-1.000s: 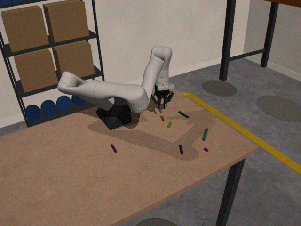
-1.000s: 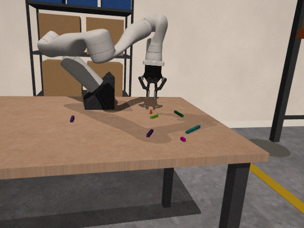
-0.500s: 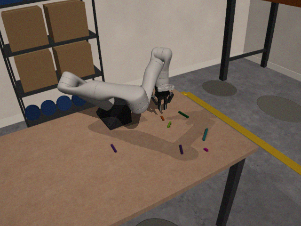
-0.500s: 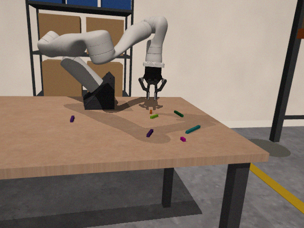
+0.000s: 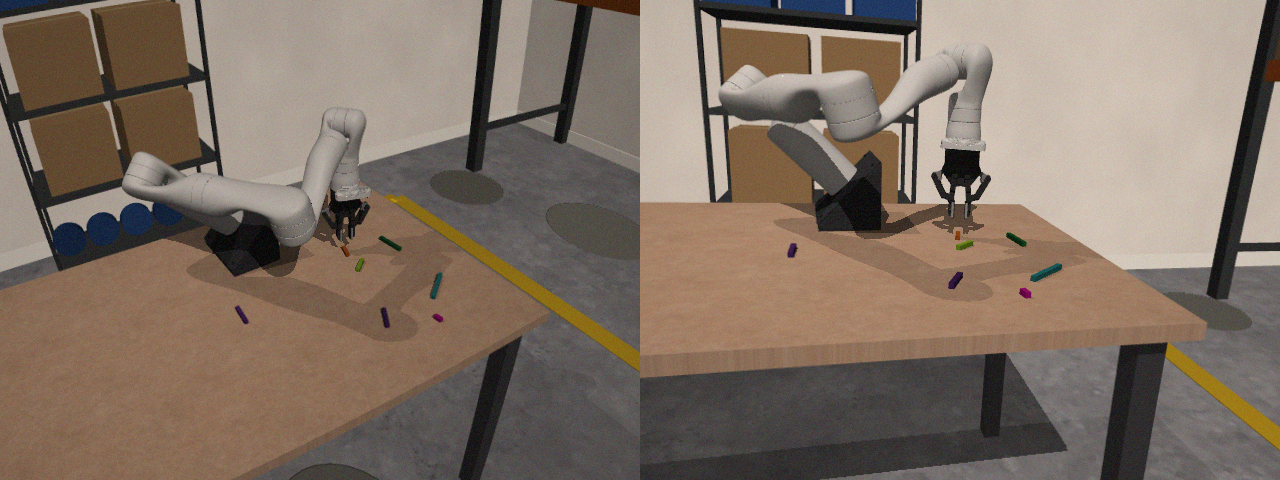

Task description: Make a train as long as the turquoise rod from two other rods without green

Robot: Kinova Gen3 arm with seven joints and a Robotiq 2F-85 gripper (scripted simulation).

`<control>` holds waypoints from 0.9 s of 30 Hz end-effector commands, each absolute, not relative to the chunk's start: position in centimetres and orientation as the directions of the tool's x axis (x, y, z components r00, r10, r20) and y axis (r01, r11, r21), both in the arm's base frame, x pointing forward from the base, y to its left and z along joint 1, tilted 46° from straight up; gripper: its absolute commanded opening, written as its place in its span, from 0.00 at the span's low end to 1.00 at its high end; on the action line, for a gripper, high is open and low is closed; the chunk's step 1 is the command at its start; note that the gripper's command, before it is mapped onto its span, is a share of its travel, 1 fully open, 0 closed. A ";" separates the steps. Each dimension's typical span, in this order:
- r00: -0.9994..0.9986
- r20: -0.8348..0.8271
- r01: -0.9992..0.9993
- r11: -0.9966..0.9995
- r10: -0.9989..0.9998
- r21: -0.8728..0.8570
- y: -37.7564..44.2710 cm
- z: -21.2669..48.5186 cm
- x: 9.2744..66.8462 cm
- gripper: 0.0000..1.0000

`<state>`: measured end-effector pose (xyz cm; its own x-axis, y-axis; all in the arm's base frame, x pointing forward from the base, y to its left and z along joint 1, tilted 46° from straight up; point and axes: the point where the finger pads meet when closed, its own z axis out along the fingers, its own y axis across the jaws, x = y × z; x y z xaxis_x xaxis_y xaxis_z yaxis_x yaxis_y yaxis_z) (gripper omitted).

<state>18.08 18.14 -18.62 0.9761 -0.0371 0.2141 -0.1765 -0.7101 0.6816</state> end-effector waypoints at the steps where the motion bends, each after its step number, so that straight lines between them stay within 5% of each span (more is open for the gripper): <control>1: 0.977 0.212 -0.177 -0.709 -0.040 0.683 17.8 -18.9 18.1 0.24; 27: 0.977 0.212 -0.177 -0.709 -0.040 0.683 16.2 -20.5 18.4 0.24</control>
<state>18.36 16.23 -20.47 0.9765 -0.0392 0.2117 -0.1766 -0.7082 0.6836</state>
